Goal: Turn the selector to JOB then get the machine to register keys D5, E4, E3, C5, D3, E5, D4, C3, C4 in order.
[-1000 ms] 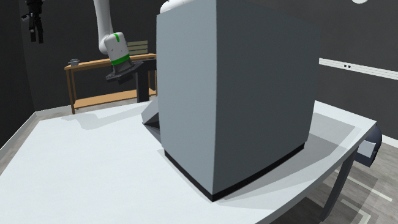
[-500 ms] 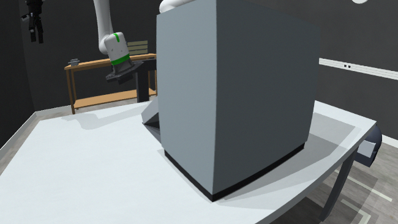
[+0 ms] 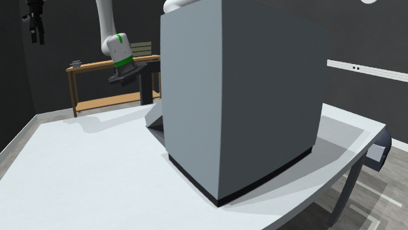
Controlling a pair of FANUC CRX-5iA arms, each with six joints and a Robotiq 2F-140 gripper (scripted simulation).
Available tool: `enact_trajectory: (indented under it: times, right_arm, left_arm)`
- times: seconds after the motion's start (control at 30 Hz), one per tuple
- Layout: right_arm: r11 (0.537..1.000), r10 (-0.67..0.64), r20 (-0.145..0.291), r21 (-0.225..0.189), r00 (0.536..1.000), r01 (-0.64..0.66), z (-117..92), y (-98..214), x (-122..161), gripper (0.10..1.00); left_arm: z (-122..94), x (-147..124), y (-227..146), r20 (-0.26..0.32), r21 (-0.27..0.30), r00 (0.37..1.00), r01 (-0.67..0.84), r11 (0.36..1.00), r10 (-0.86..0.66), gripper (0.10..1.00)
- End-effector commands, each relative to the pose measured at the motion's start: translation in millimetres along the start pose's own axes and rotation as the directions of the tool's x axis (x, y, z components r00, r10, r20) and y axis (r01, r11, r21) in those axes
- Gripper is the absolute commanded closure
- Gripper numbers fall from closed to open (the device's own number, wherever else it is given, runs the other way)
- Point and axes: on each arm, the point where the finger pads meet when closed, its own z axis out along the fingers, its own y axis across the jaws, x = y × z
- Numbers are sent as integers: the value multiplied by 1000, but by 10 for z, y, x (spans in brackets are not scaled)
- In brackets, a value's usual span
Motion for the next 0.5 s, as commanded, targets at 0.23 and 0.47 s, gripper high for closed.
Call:
enact_trajectory:
  times: [0.23, 0.47]
  right_arm:
    - [1000, 0, -2, 0, 1000, 0, -8, 1, 2, 98]
    - [1000, 0, -2, 0, 1000, 0, -8, 1, 2, 98]
  left_arm:
    - [-11, -306, -324, -1, 2, 1000, 1, 1000, -1, 999]
    - [-10, -325, -344, -1, 2, 1000, 1, 1000, -1, 999]
